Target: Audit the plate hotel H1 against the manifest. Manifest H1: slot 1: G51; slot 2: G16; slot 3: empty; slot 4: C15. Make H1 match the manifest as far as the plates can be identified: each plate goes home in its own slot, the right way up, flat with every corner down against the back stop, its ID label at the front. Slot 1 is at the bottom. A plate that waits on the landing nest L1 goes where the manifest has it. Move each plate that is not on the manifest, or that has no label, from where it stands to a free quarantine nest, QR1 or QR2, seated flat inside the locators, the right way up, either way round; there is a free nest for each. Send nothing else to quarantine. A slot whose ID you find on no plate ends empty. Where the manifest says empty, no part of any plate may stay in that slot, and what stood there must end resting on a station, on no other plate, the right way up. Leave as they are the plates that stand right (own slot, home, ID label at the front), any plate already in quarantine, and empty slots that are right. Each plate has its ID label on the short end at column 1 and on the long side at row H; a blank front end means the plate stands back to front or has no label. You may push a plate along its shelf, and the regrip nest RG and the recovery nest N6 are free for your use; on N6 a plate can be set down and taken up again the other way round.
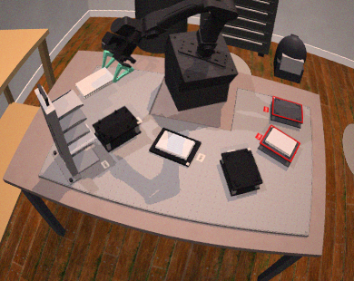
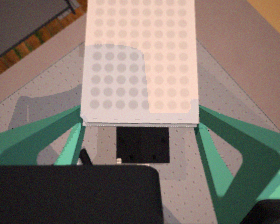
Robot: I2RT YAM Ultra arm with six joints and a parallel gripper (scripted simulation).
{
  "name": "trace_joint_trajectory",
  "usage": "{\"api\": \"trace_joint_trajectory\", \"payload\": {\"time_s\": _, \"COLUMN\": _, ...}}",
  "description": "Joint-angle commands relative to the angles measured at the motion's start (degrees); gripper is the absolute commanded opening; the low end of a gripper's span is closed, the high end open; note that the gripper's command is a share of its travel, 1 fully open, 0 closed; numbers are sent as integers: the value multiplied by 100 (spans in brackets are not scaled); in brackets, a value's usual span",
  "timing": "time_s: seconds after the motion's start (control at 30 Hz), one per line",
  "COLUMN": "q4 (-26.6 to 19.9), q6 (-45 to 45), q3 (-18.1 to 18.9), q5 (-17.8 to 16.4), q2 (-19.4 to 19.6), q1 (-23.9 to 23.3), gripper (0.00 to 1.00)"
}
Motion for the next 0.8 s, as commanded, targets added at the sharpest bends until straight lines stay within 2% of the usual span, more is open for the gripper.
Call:
{"api": "trace_joint_trajectory", "payload": {"time_s": 0.0, "q4": 168, "q6": 40, "q3": 167, "q5": 34, "q2": -4, "q1": -7, "gripper": 86}}
{"api": "trace_joint_trajectory", "payload": {"time_s": 0.57, "q4": 183, "q6": 155, "q3": 470, "q5": 132, "q2": 238, "q1": 124, "gripper": 86}}
{"api": "trace_joint_trajectory", "payload": {"time_s": 0.77, "q4": 187, "q6": 156, "q3": 473, "q5": 134, "q2": 245, "q1": 126, "gripper": 86}}
